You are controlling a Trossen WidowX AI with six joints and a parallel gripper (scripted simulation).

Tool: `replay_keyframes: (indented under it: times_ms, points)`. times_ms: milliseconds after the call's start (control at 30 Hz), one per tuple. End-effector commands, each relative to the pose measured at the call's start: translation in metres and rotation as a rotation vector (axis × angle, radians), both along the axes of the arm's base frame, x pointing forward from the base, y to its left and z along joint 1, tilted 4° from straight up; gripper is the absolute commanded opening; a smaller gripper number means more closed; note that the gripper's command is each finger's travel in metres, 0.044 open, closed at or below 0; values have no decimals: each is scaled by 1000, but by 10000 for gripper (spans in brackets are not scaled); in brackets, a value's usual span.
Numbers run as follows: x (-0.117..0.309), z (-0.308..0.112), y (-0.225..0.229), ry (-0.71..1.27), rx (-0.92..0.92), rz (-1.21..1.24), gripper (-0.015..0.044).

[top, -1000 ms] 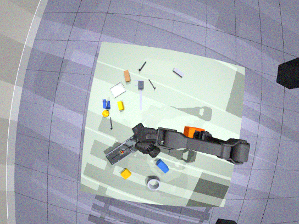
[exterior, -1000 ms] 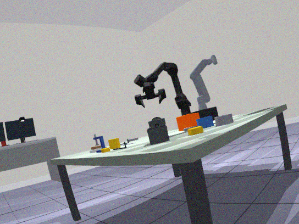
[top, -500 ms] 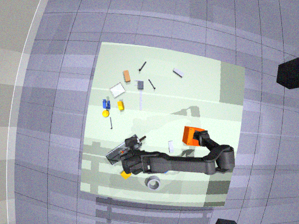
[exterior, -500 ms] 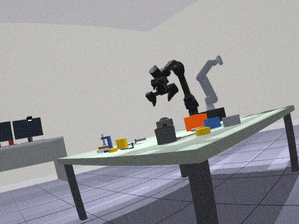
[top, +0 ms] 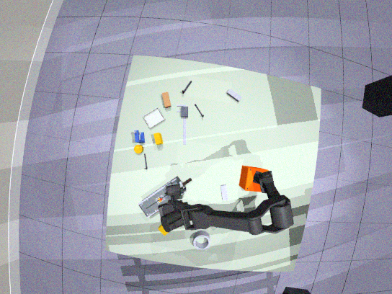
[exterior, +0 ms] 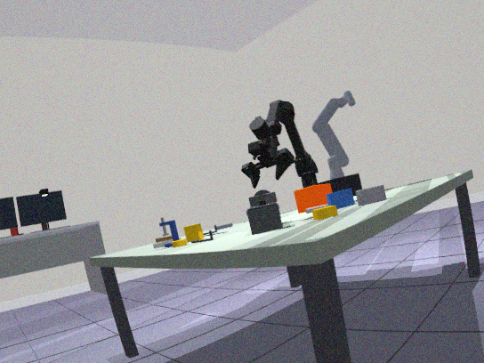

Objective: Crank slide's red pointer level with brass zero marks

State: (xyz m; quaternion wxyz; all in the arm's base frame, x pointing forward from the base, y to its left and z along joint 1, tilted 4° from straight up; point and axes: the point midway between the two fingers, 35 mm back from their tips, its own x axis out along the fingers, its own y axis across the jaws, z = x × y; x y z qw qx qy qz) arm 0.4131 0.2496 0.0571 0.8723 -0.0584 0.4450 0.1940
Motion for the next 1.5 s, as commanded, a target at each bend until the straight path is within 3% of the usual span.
replay_keyframes:
  times_ms: [0, 500, 800, 1467]
  points:
    - [1, -2, 1, -8, 3, -6, 440]
    - [2, -1, 1, -8, 3, -6, 440]
    - [3, 52, 2, -9, 5, 4, 440]
    - [-48, 52, -121, -124, 3, 523, 440]
